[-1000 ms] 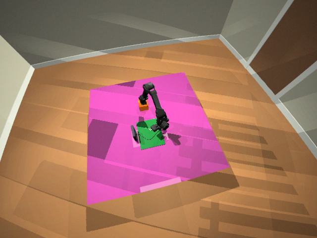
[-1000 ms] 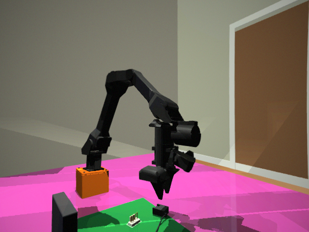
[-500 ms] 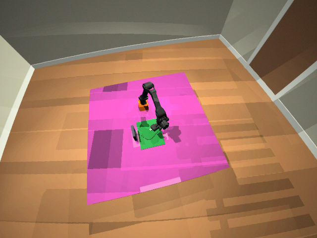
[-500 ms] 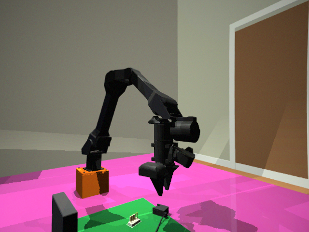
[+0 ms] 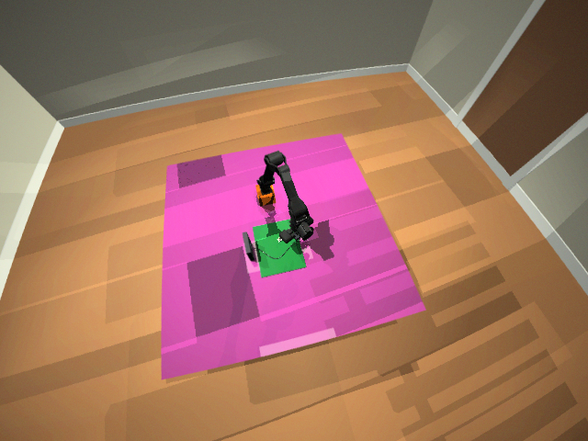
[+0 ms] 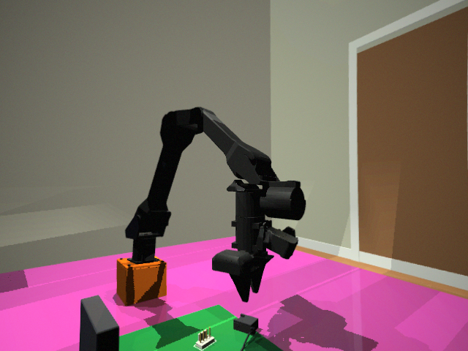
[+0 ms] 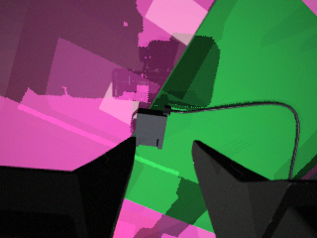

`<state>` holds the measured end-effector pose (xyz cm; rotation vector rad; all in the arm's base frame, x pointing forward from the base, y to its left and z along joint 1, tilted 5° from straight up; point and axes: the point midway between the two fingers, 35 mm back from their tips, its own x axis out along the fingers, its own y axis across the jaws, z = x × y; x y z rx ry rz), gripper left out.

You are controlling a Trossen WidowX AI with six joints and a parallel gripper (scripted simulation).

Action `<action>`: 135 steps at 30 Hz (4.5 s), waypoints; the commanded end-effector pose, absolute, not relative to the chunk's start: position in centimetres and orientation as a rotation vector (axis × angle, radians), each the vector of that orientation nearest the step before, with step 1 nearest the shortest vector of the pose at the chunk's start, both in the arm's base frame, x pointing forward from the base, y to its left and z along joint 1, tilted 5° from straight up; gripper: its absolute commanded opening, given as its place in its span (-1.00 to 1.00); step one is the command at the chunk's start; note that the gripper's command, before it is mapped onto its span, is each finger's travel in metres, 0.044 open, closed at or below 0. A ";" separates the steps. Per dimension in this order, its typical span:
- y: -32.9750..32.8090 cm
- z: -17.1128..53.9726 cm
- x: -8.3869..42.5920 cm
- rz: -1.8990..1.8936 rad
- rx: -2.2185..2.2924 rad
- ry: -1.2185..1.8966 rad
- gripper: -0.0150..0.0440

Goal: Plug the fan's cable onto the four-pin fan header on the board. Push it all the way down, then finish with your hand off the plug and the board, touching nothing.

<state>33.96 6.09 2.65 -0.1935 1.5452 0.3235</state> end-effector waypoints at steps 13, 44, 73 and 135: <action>6.1 2.6 33.9 0.323 -0.193 1.547 0.92; 6.6 5.3 33.9 0.283 -0.175 1.700 0.47; 7.5 -0.4 33.7 0.257 -0.169 1.785 0.22; 7.4 1.7 34.1 0.259 -0.170 1.782 -0.49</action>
